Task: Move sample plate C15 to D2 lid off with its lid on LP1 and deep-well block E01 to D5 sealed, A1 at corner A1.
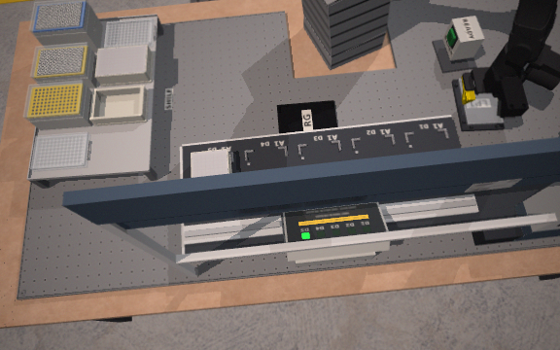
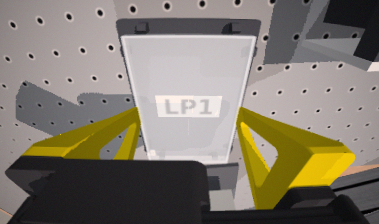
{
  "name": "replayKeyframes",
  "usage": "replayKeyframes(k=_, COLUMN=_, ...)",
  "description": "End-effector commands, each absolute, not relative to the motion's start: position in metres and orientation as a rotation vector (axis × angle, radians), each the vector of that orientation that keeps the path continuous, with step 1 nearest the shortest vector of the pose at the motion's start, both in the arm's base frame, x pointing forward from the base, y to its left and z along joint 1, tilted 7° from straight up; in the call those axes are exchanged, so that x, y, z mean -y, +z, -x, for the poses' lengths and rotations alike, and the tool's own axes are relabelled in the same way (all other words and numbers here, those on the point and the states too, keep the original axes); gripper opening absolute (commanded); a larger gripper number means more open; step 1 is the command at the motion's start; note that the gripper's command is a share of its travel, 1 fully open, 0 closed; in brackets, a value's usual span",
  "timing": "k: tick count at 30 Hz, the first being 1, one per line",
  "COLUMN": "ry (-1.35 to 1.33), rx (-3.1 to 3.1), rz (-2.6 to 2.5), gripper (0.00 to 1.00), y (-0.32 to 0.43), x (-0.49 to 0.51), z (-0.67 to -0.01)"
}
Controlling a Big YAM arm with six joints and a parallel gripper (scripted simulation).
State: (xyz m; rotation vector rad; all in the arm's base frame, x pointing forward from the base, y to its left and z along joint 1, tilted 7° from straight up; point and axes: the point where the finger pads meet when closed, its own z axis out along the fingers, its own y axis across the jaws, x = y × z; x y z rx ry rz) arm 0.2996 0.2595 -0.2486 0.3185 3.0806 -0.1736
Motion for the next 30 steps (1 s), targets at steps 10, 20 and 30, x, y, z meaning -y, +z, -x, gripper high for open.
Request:
replayKeyframes(k=10, ry=-0.179, rx=-3.077, rz=-0.330, gripper=0.00, y=-0.2519, x=-0.2587, z=-0.3058)
replayKeyframes(k=20, ry=-0.153, rx=-3.064, rz=-0.331, gripper=0.00, y=-0.2540, x=-0.2637, z=-0.3128)
replayKeyframes(k=30, ry=-0.161, rx=-3.069, rz=-0.328, gripper=0.00, y=-0.2568, x=-0.2612, z=-0.3110)
